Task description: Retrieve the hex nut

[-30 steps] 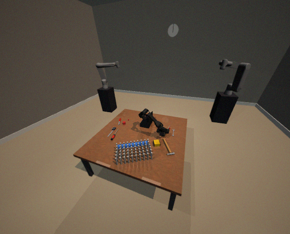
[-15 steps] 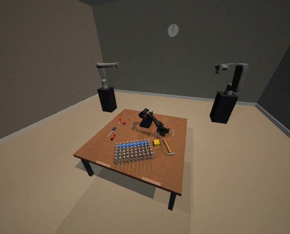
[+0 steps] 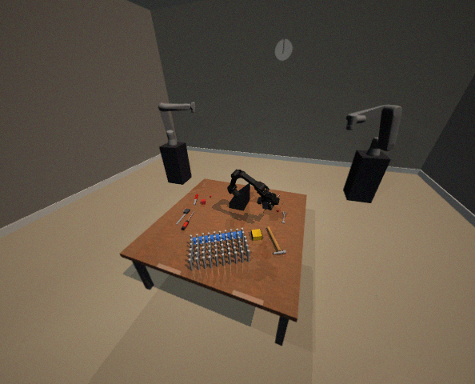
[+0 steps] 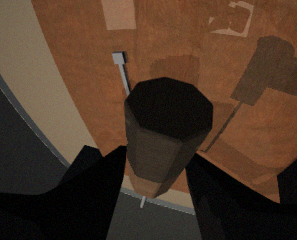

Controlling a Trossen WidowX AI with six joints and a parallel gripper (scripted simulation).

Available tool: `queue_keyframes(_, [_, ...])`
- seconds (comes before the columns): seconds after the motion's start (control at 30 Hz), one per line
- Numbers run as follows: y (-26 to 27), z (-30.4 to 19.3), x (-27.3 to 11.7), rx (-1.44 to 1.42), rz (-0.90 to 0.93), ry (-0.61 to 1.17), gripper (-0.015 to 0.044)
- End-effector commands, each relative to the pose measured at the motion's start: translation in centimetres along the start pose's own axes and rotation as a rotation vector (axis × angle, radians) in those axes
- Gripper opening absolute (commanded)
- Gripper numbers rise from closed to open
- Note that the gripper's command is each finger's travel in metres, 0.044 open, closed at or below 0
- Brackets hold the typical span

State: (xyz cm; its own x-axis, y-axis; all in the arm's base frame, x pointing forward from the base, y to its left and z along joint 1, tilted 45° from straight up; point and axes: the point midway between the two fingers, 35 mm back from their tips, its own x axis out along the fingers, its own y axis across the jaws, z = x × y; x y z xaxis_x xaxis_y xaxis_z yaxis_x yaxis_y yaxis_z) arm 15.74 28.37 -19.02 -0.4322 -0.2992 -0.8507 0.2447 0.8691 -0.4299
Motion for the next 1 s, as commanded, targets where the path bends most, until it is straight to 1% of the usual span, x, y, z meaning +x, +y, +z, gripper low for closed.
queue_keyframes(0.0, [0.2,-1.2,-1.6,0.013,0.0,0.009,0.0])
queue_keyframes(0.2, [0.1,-1.0,-2.0,0.025,0.006,0.002,0.0])
queue_keyframes(0.63, [-2.4,3.1,-7.9,0.246,0.141,-0.133,0.0])
queue_keyframes(0.97, [-5.3,6.1,-12.0,0.436,0.254,-0.231,0.0])
